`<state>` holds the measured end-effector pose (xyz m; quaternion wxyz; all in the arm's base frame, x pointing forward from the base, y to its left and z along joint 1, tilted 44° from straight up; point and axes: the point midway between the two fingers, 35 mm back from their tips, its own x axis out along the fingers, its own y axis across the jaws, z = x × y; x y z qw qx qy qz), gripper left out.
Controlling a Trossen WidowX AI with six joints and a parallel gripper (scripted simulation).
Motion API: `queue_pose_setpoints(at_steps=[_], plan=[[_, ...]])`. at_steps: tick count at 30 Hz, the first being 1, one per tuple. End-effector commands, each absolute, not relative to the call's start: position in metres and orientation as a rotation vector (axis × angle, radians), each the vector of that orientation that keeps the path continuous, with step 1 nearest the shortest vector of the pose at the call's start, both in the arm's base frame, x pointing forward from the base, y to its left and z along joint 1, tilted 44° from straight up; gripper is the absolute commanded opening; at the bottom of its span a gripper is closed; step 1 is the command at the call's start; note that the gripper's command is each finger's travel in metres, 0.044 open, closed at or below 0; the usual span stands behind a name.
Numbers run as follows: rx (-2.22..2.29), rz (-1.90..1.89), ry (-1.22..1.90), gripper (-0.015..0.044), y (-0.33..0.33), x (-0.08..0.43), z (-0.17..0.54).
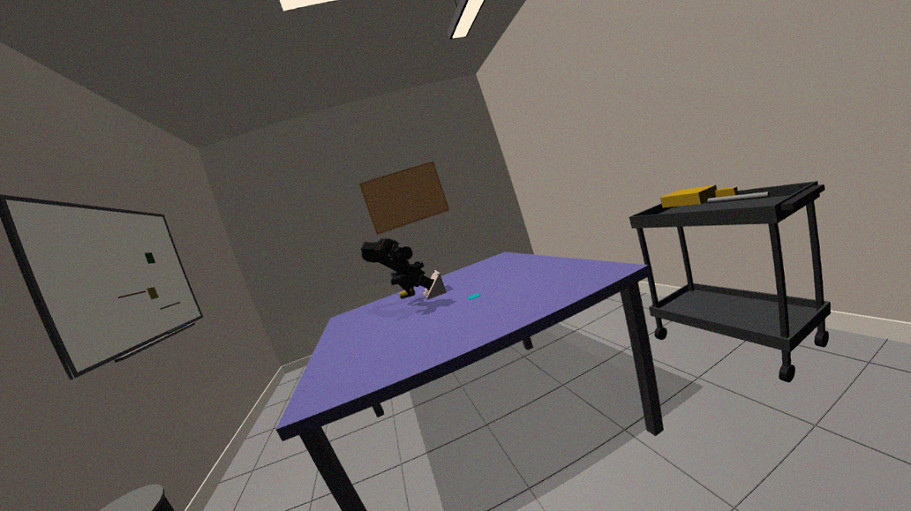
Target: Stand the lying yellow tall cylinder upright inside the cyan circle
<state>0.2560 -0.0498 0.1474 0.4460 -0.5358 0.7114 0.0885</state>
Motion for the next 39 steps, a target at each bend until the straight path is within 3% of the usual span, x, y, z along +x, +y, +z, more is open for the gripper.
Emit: queue_pose_setpoints(at_steps=[1, 16, 39], plan=[[-1.326, 0.224, 1.762, 0.0105, -0.045, 0.256, 0.152], [-1.332, 0.229, 1.774, 0.0105, -0.035, 0.254, 0.162], [-1.349, 0.273, 1.766, 0.0105, 0.009, 0.296, 0.137]])
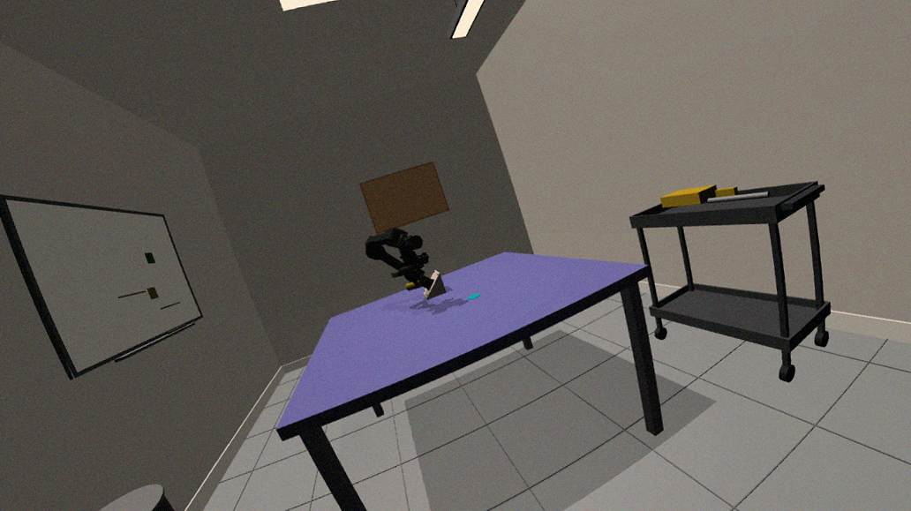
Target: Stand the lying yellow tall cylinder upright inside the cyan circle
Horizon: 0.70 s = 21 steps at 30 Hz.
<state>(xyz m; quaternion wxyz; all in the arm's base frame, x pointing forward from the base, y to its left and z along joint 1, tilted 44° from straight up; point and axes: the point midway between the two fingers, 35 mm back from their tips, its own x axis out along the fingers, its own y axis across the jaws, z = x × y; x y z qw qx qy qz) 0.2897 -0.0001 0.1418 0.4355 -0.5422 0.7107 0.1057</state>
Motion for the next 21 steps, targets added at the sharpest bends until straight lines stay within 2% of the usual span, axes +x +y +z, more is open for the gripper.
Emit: queue_pose_setpoints(at_steps=[1, 21], plan=[[-1.35, 0.275, 1.766, 0.0105, 0.011, 0.297, 0.136], [-1.367, 0.308, 1.764, 0.0105, 0.056, 0.325, 0.105]])
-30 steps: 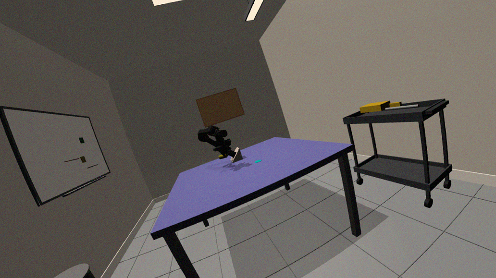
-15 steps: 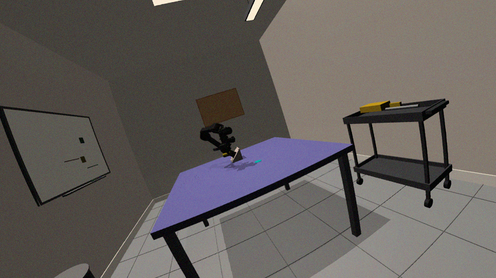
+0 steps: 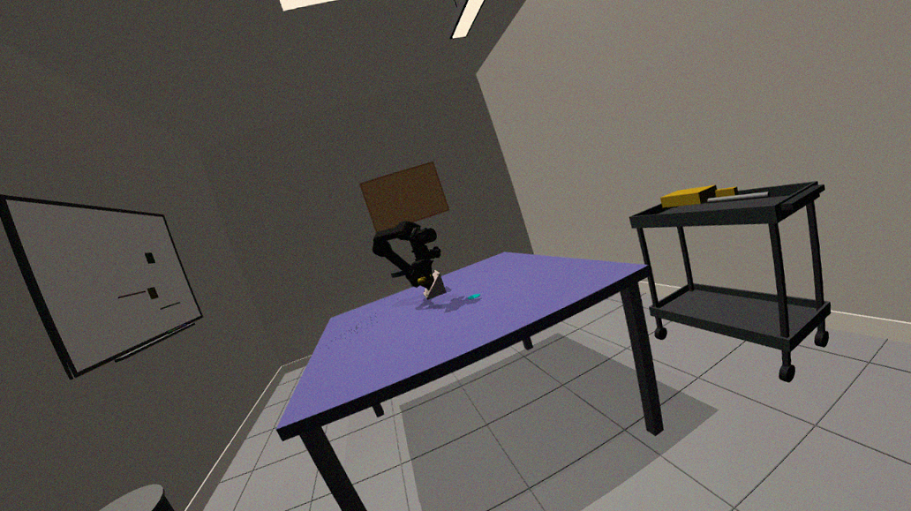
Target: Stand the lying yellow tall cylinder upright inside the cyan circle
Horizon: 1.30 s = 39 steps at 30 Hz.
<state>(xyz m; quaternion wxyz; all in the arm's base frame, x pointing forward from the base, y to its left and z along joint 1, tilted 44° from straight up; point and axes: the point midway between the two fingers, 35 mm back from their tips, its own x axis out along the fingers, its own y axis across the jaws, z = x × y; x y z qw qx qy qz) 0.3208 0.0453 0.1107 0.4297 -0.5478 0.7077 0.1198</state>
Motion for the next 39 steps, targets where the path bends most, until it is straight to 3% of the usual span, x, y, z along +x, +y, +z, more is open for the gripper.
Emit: queue_pose_setpoints(at_steps=[1, 39], plan=[[-1.368, 0.309, 1.764, 0.0105, 0.058, 0.326, 0.103], [-1.408, 0.355, 1.769, 0.0105, 0.145, 0.347, 0.022]])
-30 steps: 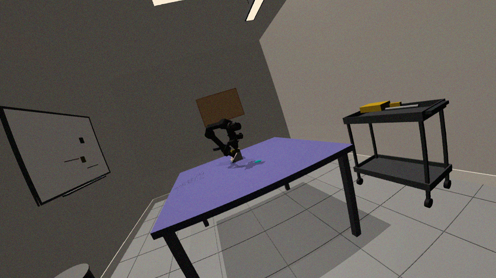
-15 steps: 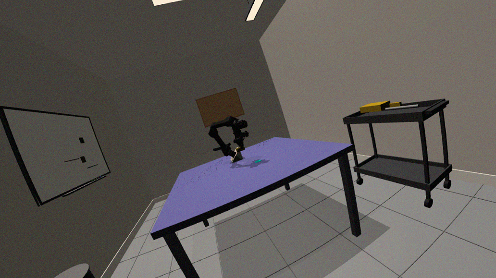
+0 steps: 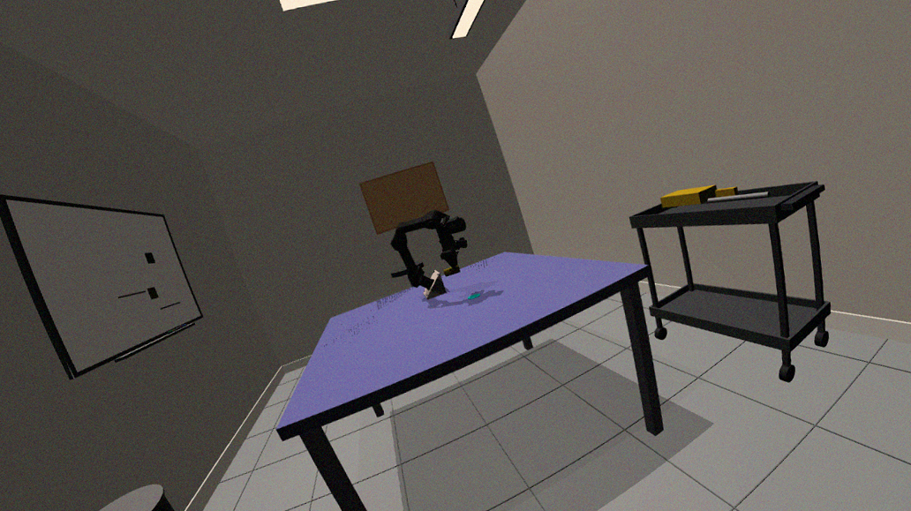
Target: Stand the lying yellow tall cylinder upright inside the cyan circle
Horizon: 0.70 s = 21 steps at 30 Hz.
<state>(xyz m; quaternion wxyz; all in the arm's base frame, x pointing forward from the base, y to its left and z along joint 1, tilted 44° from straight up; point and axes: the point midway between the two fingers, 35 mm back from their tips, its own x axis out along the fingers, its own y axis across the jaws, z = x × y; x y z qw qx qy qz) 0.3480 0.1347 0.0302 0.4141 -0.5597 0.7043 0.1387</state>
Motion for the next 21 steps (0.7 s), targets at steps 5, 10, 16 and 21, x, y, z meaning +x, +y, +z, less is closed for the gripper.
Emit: queue_pose_setpoints(at_steps=[5, 10, 16, 21], plan=[[-1.414, 0.359, 1.77, 0.0105, 0.156, 0.347, 0.01], [-1.417, 0.361, 1.771, 0.0105, 0.161, 0.347, 0.004], [-1.384, 0.383, 1.767, 0.0105, 0.16, 0.347, 0.001], [-1.348, 0.408, 1.76, 0.0105, 0.159, 0.346, -0.003]])
